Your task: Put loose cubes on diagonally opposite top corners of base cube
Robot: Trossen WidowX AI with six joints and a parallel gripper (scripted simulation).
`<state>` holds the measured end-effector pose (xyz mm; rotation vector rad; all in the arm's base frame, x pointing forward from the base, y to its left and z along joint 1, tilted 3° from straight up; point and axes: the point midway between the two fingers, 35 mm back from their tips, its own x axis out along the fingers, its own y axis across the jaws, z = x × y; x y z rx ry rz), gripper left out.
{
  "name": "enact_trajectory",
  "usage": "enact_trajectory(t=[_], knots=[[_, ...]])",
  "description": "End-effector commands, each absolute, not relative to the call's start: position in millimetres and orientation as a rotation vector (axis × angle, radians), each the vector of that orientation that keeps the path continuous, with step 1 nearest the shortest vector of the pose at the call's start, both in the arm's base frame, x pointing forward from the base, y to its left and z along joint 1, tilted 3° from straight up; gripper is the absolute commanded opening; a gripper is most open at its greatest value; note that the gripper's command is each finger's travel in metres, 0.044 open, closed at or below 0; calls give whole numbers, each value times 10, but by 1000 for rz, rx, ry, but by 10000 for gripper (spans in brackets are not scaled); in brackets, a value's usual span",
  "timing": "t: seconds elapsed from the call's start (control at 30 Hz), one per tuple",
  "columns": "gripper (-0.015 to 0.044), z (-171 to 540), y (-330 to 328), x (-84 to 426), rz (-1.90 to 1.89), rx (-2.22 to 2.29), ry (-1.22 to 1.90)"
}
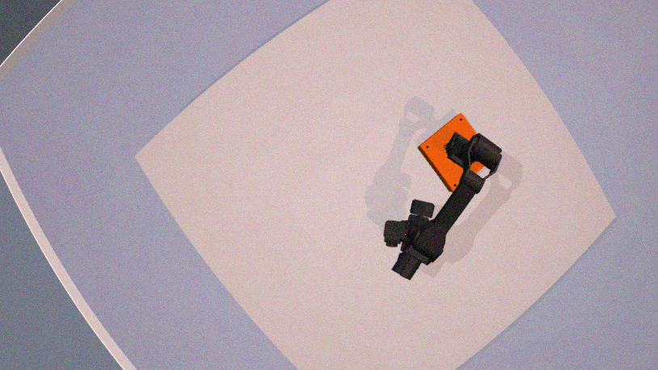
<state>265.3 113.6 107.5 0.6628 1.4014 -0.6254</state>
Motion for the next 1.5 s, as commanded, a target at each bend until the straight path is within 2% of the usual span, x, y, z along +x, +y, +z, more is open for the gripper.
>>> enact_trajectory(t=[0.0, 1.47], knots=[[105, 1086, 1203, 2681, -686, 737, 1370], [105, 492, 1217, 2729, -702, 753, 1365]])
